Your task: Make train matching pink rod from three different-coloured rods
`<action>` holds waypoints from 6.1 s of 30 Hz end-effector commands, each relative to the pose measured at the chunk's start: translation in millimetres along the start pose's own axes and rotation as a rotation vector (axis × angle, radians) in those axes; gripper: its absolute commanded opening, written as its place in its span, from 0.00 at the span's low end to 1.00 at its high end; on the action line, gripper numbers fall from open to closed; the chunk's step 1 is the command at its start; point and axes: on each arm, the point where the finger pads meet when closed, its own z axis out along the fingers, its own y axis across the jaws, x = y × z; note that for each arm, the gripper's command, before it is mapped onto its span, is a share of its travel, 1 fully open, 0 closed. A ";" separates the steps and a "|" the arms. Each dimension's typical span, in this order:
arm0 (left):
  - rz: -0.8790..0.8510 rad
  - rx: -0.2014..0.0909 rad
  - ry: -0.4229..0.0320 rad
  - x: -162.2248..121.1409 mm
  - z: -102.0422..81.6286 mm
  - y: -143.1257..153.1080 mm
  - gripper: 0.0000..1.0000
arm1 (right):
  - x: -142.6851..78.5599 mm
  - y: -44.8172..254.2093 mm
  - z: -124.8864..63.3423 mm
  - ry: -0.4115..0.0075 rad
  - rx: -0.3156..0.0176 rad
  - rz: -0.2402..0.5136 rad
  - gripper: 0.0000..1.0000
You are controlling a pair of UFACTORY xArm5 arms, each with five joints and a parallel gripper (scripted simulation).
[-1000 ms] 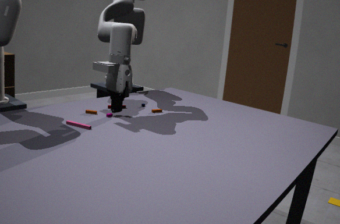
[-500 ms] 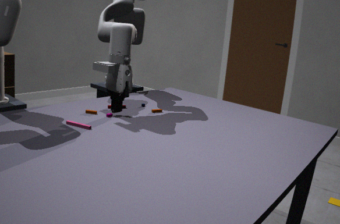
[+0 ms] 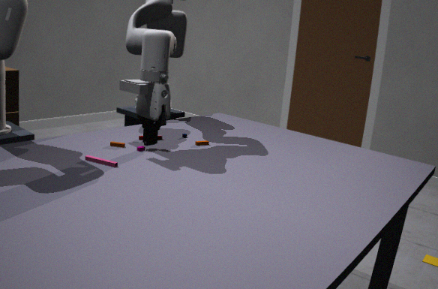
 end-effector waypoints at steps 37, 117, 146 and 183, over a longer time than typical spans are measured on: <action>0.000 0.004 0.003 1.2 8.5 -1.5 0.06 | 1.1 0.0 -1.8 0.005 0.000 0.000 1.00; 0.000 0.004 0.004 4.2 8.5 -1.5 0.26 | 1.1 0.0 -1.8 0.005 0.000 0.000 1.00; 0.000 0.005 0.004 4.0 -71.3 -1.3 0.26 | 1.1 0.0 -1.8 0.005 0.000 0.000 1.00; 0.092 0.005 0.003 -46.8 -73.2 -20.4 1.00 | 1.1 0.0 -1.8 0.005 0.000 0.000 1.00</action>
